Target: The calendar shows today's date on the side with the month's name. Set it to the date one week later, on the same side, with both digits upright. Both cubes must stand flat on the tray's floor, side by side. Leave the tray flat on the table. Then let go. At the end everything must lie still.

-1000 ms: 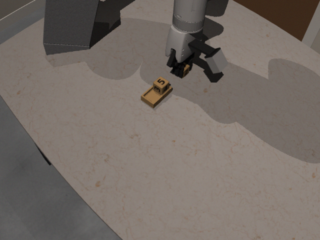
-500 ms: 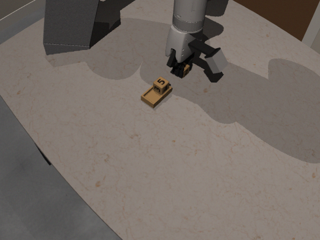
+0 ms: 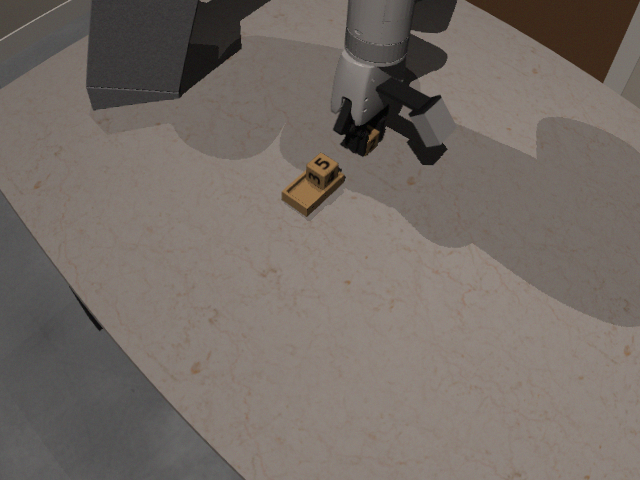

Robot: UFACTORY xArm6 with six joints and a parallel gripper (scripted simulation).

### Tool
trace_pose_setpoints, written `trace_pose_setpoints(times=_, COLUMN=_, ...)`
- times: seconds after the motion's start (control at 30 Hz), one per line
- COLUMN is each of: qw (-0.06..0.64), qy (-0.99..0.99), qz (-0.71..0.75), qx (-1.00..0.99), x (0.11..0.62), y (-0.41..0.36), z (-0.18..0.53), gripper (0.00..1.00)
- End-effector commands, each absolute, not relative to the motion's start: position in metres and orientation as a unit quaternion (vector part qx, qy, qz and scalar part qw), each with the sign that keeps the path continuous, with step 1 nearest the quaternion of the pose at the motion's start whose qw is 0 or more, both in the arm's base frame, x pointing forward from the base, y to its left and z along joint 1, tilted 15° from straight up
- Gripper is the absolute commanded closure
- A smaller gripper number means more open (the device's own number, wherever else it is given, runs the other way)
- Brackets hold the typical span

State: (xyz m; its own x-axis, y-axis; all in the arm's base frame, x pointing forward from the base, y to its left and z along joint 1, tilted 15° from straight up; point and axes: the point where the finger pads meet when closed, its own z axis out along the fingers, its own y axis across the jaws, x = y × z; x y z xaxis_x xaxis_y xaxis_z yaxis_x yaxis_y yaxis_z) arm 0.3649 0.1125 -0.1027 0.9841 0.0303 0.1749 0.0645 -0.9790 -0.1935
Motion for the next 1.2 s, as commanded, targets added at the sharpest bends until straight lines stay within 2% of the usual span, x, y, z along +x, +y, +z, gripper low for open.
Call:
trace_pose_setpoints(times=0.0, qw=0.1, qy=-0.024, qz=-0.087, qx=-0.991, x=0.3657, y=0.1126, z=-0.102, gripper=0.73)
trace_pose_setpoints(times=0.7, qw=0.1, qy=-0.024, qz=-0.087, qx=-0.991, x=0.3657, y=0.1126, z=-0.102, gripper=0.73)
trace_pose_setpoints(times=0.73, qw=0.1, qy=-0.024, qz=-0.087, qx=-0.991, x=0.3657, y=0.1126, z=-0.102, gripper=0.69)
trace_pose_setpoints(times=0.8, qw=0.1, qy=-0.024, qz=-0.087, qx=-0.991, x=0.3657, y=0.1126, z=-0.102, gripper=0.69)
trace_pose_setpoints(times=0.83, qw=0.1, qy=-0.024, qz=-0.087, qx=-0.991, x=0.3657, y=0.1126, z=-0.102, gripper=0.65)
trace_pose_setpoints(times=0.97, qw=0.1, qy=-0.024, qz=-0.087, qx=-0.991, x=0.3657, y=0.1126, z=-0.102, gripper=0.65)
trace_pose_setpoints(times=1.0, qw=0.1, qy=-0.024, qz=-0.087, qx=-0.991, x=0.3657, y=0.1126, z=-0.102, gripper=0.61)
trace_pose_setpoints(times=1.17, qw=0.1, qy=-0.024, qz=-0.087, qx=-0.991, x=0.3657, y=0.1126, z=-0.102, gripper=0.57)
